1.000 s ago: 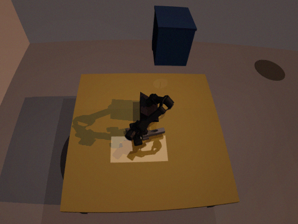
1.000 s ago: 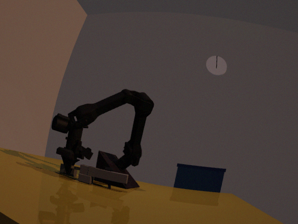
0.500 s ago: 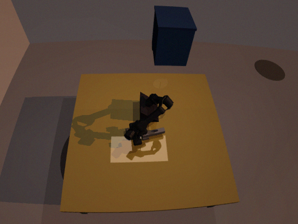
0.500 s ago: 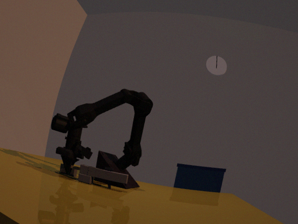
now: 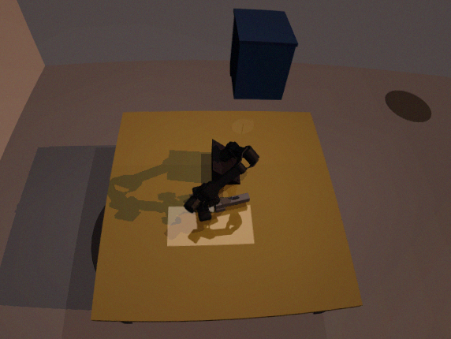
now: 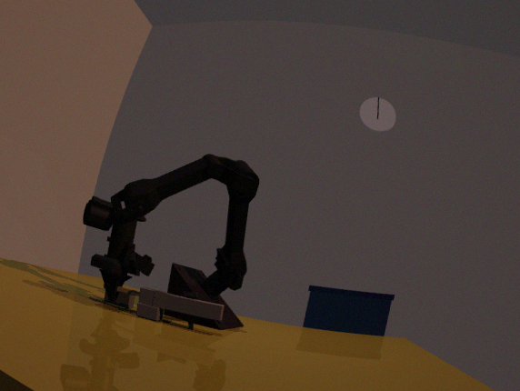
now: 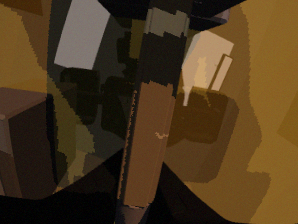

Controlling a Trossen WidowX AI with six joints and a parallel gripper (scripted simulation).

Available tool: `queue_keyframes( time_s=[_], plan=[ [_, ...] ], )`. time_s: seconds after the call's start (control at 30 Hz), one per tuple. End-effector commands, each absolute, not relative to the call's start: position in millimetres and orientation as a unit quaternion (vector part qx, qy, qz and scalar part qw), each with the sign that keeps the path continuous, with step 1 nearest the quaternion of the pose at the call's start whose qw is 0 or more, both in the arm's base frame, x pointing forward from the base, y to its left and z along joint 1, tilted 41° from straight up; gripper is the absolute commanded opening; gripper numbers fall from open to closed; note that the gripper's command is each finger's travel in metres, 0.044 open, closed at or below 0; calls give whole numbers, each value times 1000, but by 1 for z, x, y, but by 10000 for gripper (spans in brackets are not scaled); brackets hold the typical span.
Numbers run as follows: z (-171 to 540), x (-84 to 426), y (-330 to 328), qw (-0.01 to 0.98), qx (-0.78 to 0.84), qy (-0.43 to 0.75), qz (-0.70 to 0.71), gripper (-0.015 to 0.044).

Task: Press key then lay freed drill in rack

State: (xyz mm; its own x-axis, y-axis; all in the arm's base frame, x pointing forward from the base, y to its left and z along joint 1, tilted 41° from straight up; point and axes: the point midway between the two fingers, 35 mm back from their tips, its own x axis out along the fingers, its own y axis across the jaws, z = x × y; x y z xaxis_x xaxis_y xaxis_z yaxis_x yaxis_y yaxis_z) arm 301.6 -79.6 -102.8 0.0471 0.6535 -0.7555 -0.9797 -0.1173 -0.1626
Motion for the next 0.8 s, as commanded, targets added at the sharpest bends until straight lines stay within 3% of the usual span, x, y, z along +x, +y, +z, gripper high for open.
queue_keyframes(
  time_s=[0.0, 0.77],
  plan=[
    [-105, 306, -87, 624, -370, 223, 651, 0],
    [-127, 313, -114, 624, -371, 224, 650, 0]
  ],
)
